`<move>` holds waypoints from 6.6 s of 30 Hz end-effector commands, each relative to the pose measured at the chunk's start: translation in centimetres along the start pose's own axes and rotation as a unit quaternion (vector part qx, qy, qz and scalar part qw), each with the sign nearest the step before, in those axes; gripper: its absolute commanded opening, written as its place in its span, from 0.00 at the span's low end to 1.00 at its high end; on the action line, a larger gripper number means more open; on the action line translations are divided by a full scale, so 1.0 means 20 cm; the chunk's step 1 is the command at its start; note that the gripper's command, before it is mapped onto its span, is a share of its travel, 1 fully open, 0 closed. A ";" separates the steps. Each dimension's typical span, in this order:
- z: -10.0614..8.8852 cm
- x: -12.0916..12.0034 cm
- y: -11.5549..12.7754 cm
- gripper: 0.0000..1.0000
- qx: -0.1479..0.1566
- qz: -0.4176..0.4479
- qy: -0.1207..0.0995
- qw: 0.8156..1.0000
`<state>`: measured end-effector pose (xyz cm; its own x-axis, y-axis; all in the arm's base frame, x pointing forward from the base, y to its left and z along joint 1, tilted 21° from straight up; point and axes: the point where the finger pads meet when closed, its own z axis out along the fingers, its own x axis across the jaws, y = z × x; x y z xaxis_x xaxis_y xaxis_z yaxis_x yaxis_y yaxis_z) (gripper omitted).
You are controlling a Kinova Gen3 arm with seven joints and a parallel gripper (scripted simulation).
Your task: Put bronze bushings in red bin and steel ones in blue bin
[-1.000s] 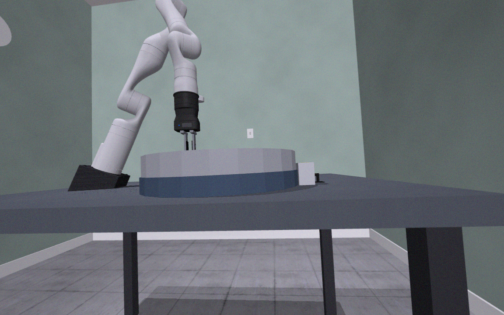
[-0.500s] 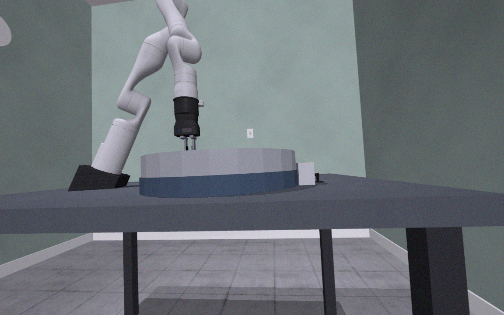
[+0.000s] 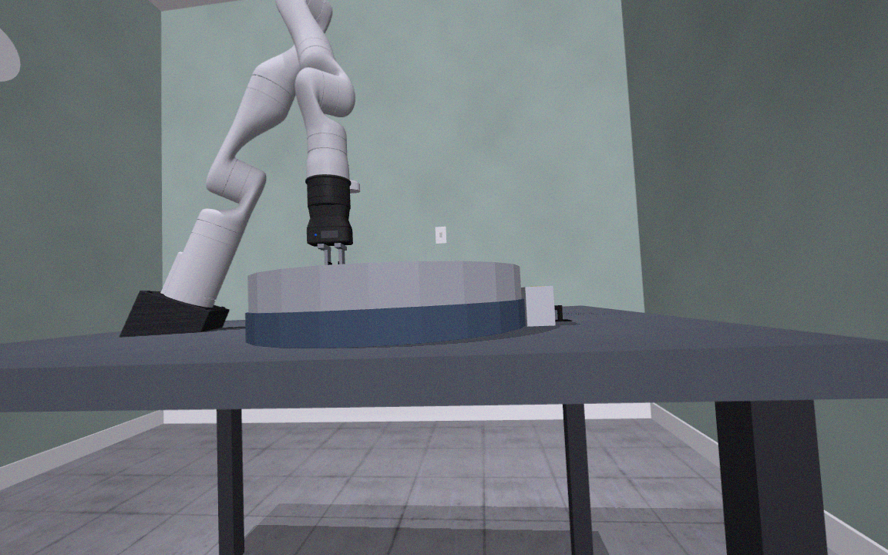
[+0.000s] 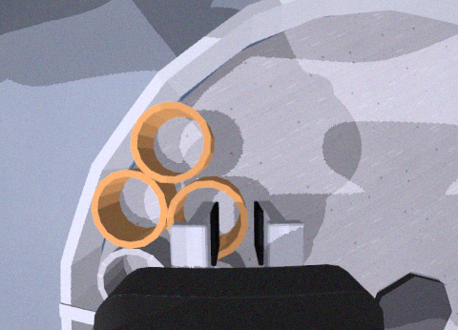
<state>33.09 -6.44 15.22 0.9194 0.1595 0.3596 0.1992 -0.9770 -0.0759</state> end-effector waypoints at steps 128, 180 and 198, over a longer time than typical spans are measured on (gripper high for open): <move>0.03 0.01 -0.01 0.00 0.003 0.000 -0.002 1.000; -0.05 0.01 -0.01 0.00 0.003 0.000 -0.002 1.000; -0.07 0.01 -0.01 0.00 0.003 0.000 -0.002 1.000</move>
<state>32.76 -6.38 16.47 0.9211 0.1603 0.3548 0.2021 -0.9758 -0.0838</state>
